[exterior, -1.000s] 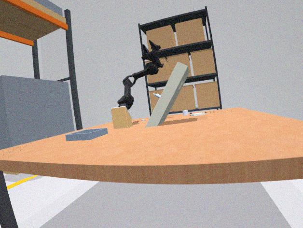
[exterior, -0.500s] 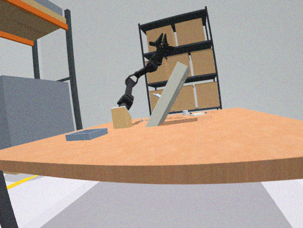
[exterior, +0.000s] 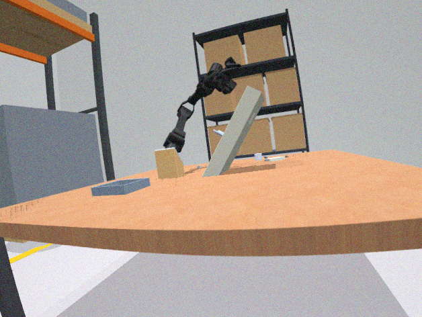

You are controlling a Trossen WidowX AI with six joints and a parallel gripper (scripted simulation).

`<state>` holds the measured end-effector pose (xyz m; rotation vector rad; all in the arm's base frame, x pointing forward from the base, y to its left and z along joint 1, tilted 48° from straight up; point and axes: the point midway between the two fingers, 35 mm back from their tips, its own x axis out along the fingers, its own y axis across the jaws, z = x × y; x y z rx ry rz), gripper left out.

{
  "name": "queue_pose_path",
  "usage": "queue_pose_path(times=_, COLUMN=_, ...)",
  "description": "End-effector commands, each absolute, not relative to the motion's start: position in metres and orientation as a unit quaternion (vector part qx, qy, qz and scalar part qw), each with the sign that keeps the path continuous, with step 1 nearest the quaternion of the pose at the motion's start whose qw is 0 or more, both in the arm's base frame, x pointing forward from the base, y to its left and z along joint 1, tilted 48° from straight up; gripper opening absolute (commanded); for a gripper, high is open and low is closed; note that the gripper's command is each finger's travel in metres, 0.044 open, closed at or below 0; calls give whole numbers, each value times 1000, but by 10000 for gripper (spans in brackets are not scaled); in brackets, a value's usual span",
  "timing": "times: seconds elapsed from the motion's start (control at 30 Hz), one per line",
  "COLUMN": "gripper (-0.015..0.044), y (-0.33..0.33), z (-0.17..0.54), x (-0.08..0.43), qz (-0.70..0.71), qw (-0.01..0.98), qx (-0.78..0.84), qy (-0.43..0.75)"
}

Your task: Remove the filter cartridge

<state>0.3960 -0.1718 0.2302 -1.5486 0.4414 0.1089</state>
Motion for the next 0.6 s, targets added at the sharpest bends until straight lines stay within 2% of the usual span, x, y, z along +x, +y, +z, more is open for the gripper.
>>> queue_pose_path(times=0.0, gripper=97, y=-143, z=164, x=362, qz=253, qw=648, qx=-706, qy=132)
queue_pose_path(times=0.13, gripper=97, y=-112, z=142, x=327, qz=347, qw=645, qx=-680, qy=23)
queue_pose_path(times=0.23, gripper=97, y=-96, z=142, x=306, qz=363, qw=658, qx=-658, qy=-57)
queue_pose_path(times=0.57, gripper=97, y=-94, z=144, x=302, qz=362, qw=661, qx=-653, qy=-73)
